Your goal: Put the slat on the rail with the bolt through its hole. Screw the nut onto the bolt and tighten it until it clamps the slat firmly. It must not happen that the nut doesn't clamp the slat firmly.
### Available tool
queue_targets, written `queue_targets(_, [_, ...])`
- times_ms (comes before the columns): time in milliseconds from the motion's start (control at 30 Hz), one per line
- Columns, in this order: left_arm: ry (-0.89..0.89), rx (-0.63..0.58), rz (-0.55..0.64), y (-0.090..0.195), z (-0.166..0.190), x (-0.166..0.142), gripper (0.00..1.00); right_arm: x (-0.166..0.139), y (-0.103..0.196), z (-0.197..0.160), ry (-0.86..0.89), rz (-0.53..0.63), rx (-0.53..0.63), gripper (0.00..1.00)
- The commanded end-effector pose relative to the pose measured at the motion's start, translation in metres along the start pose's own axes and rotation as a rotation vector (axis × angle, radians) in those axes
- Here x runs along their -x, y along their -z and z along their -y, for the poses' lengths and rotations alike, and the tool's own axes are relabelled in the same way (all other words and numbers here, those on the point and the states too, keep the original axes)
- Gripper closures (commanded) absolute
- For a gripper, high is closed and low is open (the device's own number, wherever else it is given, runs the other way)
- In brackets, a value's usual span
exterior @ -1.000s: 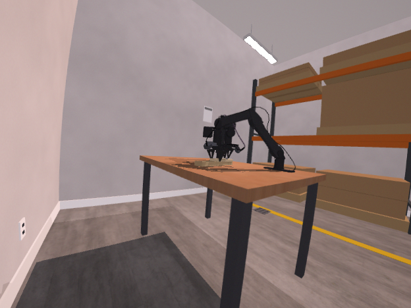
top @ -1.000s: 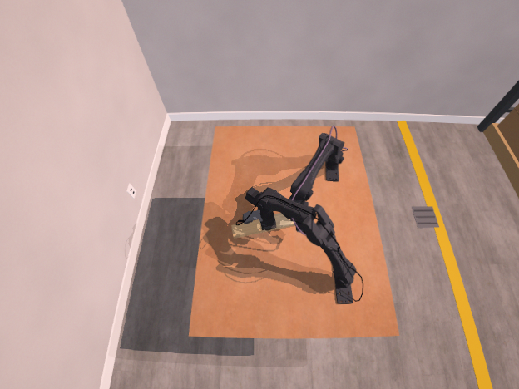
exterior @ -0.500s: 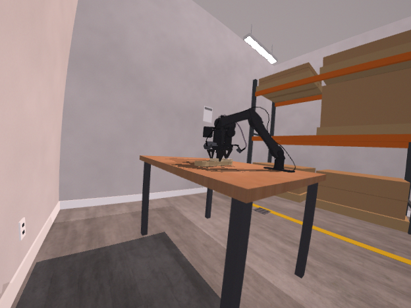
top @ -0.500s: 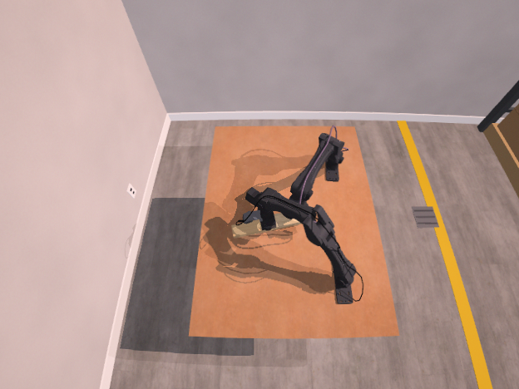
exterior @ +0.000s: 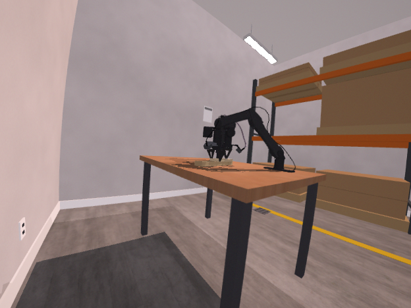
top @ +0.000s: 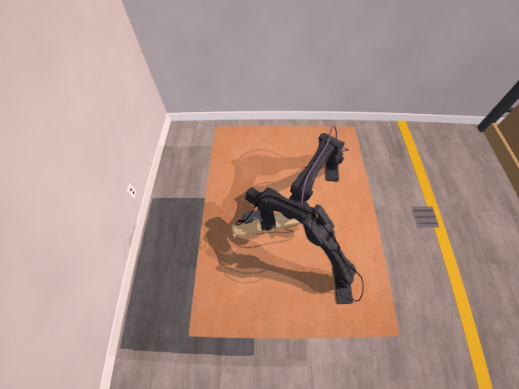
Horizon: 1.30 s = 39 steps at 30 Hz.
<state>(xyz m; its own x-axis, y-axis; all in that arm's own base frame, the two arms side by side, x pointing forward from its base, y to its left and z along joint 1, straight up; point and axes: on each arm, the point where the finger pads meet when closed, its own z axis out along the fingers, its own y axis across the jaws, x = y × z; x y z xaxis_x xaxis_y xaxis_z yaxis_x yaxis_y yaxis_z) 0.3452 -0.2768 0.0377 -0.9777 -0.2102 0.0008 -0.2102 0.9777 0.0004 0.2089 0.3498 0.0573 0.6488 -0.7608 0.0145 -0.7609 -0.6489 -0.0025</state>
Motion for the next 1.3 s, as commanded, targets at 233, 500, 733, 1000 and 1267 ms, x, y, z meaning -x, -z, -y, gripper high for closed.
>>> queue_targets(233, [0.000, -0.011, 0.010, 0.0052, 0.0017, 0.0014, 0.28, 0.0025, 0.0095, 0.0024, 0.009, 0.019, -0.010, 0.66])
queue_targets(500, [0.000, -0.011, 0.010, 0.0052, 0.0017, 0.0014, 0.28, 0.0025, 0.0097, 0.0024, 0.009, 0.019, -0.009, 0.66])
queue_targets(733, [0.000, -0.011, 0.010, 0.0052, 0.0017, 0.0014, 0.28, 0.0025, 0.0074, 0.0025, 0.009, 0.019, -0.009, 0.66])
queue_targets(1000, [0.000, -0.011, 0.010, 0.0052, 0.0017, 0.0014, 0.28, 0.0026, 0.0057, 0.0026, 0.009, 0.019, -0.009, 0.66])
queue_targets(1267, [0.000, -0.011, 0.010, 0.0052, 0.0017, 0.0014, 0.28, 0.0027, 0.0036, 0.0027, 0.009, 0.019, -0.009, 0.66])
